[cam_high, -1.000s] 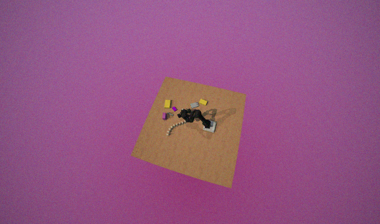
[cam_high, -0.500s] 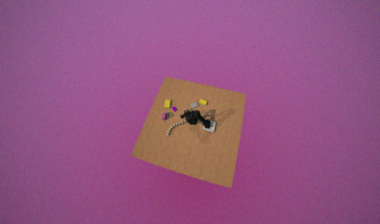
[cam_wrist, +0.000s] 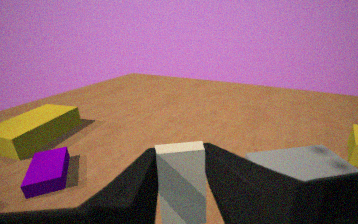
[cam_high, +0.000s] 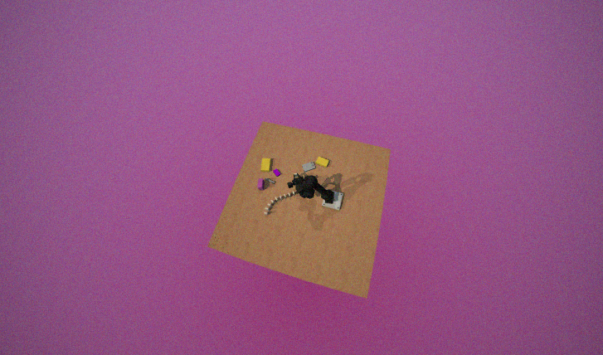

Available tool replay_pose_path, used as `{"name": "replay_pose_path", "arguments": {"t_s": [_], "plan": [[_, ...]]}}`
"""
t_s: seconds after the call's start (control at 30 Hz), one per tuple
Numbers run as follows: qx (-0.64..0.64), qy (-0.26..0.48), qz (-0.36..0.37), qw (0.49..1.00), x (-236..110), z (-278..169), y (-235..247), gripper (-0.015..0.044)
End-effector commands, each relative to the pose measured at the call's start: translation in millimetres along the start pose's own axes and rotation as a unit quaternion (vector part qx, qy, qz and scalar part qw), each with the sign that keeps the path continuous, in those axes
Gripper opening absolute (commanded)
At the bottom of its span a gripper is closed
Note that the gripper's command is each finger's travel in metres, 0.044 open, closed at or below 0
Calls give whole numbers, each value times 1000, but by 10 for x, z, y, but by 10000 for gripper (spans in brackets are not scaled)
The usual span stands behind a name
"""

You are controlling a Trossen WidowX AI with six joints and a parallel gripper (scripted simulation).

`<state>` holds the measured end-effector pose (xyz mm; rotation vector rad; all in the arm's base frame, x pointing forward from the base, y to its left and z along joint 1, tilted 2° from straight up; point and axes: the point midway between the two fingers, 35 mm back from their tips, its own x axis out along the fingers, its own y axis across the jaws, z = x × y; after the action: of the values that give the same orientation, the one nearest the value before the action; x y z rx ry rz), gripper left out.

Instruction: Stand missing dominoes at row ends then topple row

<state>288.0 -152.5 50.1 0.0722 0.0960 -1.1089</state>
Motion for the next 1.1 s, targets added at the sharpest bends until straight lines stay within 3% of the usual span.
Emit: {"name": "replay_pose_path", "arguments": {"t_s": [0.0,0.5,0.87,1.07], "plan": [[-2,0,-2,1000,-6,-2,-15,107],[-2,28,-14,1000,111,-392,1,107],[-2,28,-14,1000,112,-397,1,107],[-2,28,-14,1000,112,-397,1,265]]}}
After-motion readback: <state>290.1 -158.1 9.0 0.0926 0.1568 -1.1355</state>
